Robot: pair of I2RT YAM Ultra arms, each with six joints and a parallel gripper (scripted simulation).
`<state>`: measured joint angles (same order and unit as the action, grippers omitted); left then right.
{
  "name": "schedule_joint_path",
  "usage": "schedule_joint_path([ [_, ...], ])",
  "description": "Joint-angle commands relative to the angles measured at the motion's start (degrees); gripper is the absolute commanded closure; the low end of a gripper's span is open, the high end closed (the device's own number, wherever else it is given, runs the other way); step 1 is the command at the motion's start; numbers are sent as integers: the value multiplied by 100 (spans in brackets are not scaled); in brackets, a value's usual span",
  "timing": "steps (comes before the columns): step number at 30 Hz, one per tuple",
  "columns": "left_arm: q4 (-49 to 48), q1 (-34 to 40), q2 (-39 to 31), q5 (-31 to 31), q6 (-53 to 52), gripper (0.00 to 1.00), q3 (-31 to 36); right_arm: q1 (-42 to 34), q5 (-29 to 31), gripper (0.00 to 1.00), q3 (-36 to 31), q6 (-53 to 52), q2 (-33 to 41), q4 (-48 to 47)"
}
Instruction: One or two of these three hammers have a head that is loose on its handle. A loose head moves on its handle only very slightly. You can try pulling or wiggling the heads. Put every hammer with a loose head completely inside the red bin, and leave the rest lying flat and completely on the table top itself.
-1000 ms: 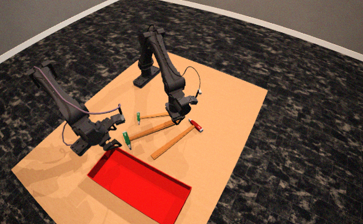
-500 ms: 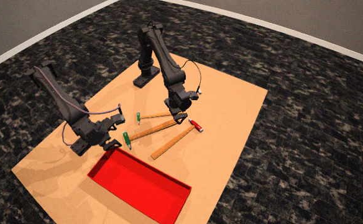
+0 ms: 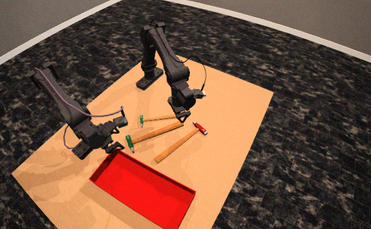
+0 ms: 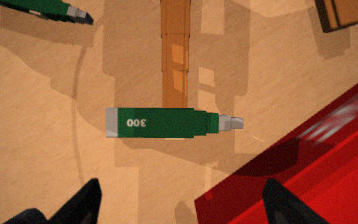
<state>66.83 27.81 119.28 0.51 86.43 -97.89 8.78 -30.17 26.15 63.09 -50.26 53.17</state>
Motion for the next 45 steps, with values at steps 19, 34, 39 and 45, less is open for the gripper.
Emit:
schedule_joint_path([
  [19, -1155, -717, -545, -115, -2094, 54, 1666, -2952, -771, 63, 1262, 191, -1796, -181],
  [34, -1280, -824, -660, -91, -2242, 54, 1976, -6305, 2030, 63, 2629, 337, -3844, -365],
  [39, -1230, -825, -659, -90, -2243, 54, 1980, -6795, 2506, 63, 2864, 292, -4187, -291],
  [45, -1230, -825, -659, -90, -2243, 54, 1981, -7438, 2996, 63, 3130, 329, -4596, -255],
])
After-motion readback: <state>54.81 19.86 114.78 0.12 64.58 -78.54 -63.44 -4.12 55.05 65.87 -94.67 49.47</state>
